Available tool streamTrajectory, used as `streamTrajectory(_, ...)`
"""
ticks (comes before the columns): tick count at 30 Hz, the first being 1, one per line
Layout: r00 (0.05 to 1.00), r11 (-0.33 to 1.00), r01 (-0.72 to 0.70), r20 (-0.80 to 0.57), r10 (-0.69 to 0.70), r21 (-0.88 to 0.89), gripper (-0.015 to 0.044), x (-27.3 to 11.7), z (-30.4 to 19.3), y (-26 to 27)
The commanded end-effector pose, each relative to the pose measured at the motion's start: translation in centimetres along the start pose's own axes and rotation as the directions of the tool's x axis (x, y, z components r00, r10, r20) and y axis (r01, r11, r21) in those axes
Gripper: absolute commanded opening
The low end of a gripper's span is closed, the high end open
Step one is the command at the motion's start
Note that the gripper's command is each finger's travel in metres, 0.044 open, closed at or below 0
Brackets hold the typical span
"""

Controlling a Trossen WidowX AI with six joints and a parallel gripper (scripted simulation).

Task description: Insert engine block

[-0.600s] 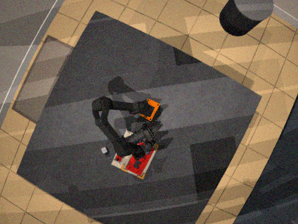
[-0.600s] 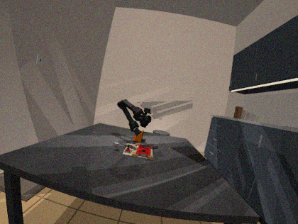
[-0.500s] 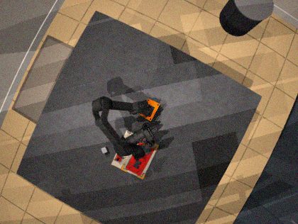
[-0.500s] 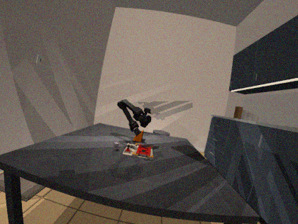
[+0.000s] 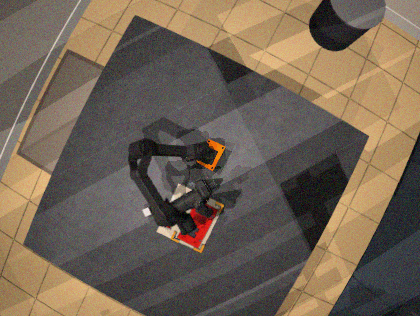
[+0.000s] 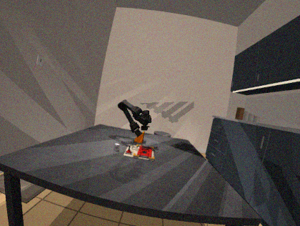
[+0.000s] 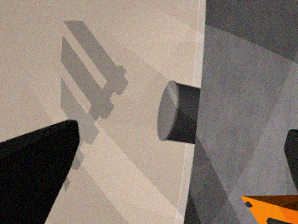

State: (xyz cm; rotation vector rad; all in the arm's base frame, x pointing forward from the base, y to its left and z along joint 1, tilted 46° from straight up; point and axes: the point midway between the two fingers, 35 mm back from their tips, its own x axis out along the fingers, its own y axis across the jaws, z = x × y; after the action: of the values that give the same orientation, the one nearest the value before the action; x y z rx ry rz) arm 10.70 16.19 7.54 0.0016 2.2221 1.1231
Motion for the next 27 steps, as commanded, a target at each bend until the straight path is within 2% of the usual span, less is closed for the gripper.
streamTrajectory(1,0.997,0.993,0.071,-0.003,-0.071,-0.096,0.044,-1.1,0.2,-0.9)
streamTrajectory(13,0.947,0.867,0.293,-0.006,-0.322,-0.403,0.044,-5.3,0.8,-4.5)
streamTrajectory(27,0.794,0.583,0.427,-0.021,-0.607,-0.691,0.044,-11.6,0.2,-8.5)
